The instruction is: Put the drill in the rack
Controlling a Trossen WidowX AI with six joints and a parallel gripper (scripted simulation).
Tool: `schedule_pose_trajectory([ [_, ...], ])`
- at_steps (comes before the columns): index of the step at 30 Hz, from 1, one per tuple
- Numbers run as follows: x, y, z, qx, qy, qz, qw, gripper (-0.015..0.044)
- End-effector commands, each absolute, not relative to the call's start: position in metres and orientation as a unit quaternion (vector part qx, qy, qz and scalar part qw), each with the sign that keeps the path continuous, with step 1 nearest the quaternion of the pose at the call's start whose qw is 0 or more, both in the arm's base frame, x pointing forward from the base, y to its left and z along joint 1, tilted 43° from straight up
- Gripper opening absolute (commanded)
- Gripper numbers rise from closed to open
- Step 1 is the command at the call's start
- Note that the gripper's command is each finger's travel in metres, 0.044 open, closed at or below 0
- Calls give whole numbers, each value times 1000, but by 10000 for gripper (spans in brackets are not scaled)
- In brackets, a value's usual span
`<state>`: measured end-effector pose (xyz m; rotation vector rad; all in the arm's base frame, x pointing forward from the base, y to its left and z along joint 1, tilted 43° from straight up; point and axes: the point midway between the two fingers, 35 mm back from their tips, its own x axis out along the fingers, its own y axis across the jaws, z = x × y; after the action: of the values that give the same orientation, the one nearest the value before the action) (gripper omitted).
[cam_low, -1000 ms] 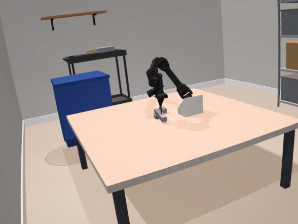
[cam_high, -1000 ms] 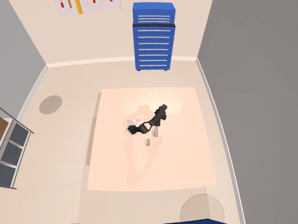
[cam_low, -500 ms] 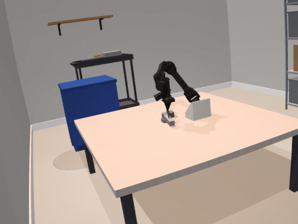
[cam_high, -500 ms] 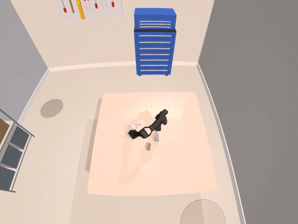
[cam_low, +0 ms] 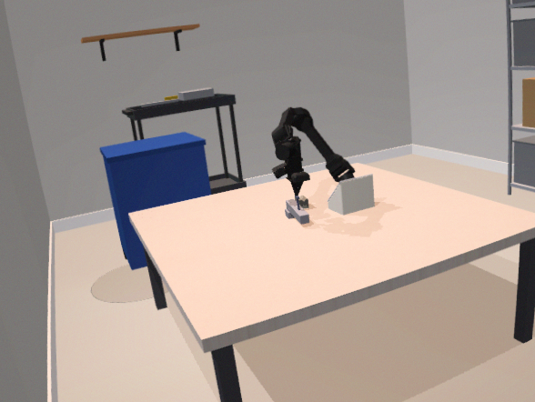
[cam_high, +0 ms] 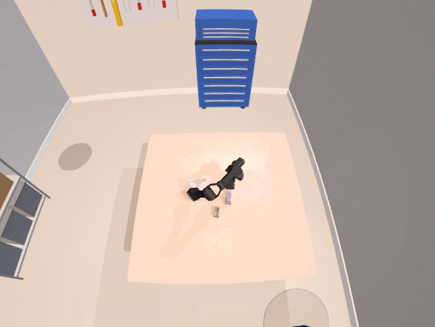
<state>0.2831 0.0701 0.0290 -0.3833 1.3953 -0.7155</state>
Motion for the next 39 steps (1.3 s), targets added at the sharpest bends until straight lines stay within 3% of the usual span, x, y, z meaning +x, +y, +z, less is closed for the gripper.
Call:
schedule_pose_trajectory([
  [1,276,60,19,-179,634,-328,677,0],
  [39,274,52,11,-179,634,-328,677,0],
])
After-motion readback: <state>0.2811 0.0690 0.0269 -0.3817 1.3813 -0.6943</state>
